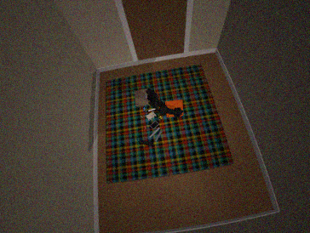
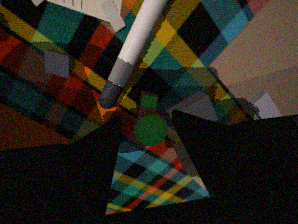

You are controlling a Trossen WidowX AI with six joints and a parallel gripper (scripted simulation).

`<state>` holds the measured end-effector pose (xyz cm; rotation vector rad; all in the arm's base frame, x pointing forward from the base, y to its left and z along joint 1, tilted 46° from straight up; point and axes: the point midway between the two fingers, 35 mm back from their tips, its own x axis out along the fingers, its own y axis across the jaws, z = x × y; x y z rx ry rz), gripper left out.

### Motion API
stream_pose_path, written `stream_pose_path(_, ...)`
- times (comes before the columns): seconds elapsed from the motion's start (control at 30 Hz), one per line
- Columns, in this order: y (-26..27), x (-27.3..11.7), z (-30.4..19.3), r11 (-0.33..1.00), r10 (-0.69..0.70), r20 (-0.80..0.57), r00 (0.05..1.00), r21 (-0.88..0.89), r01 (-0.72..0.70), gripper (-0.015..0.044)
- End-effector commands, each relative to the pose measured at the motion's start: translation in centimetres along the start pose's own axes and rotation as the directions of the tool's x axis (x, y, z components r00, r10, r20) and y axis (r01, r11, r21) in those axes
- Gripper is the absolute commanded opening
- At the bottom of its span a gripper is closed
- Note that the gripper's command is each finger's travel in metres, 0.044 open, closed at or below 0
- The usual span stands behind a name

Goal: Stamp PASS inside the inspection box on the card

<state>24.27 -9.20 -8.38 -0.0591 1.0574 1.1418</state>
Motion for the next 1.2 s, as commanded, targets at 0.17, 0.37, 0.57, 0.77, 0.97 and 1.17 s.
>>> stream_pose_path(0.17,-0.2,-10.7,-0.1,1.0,-0.013,-0.001,1.0,0.0,0.013,0.0269)
stream_pose_path(0.37,-0.2,-11.0,-0.1,1.0,-0.013,-0.001,1.0,0.0,0.013,0.0269)
stream_pose_path(0.57,-0.2,-11.0,-0.1,1.0,-0.013,-0.001,1.0,0.0,0.013,0.0269)
stream_pose_path(0.77,-0.2,-11.0,-0.1,1.0,-0.013,-0.001,1.0,0.0,0.013,0.0269)
stream_pose_path(0.97,-0.2,-10.9,-0.1,1.0,-0.016,0.003,1.0,0.006,0.016,0.0269)
stream_pose_path(1.17,-0.2,-10.9,-0.1,1.0,-0.016,0.003,1.0,0.006,0.016,0.0269)
